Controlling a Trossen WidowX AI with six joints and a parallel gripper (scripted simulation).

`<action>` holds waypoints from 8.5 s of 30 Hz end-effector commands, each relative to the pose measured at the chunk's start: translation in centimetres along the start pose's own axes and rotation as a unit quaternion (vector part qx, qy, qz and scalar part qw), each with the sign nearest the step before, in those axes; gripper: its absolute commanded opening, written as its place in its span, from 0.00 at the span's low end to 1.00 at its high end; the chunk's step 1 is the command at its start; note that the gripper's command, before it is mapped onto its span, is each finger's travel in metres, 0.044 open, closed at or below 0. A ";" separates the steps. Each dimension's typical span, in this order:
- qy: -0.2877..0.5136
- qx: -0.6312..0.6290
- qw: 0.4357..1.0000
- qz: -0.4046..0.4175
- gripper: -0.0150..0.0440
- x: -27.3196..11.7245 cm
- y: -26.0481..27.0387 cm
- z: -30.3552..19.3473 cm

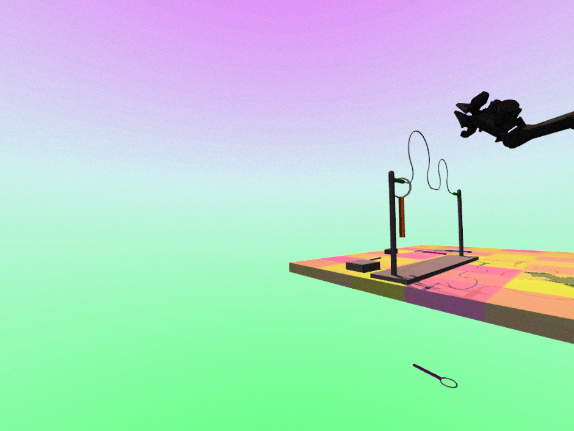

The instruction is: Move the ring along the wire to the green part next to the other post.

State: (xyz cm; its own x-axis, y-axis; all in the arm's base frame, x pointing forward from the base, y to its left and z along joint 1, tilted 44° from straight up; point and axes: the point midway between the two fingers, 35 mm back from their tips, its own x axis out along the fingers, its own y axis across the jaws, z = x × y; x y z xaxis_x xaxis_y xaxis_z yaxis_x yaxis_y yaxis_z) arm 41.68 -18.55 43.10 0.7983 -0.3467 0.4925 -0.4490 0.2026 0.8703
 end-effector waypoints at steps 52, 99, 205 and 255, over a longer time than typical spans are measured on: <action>0.280 -0.115 0.948 -0.103 0.53 -13.8 9.0 -35.5; 0.356 -0.282 0.880 -0.137 0.53 -32.7 13.7 -51.3; 0.355 -0.282 0.882 -0.131 0.00 -26.1 11.2 -54.1; 0.446 -0.267 0.839 -0.160 0.00 -27.9 11.6 -51.8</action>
State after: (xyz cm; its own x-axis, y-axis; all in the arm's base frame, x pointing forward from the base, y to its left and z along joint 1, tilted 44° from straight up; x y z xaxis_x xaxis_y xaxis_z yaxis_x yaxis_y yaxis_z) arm 35.70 41.48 39.24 0.9499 0.2813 -0.1362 -0.1040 0.6953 0.7112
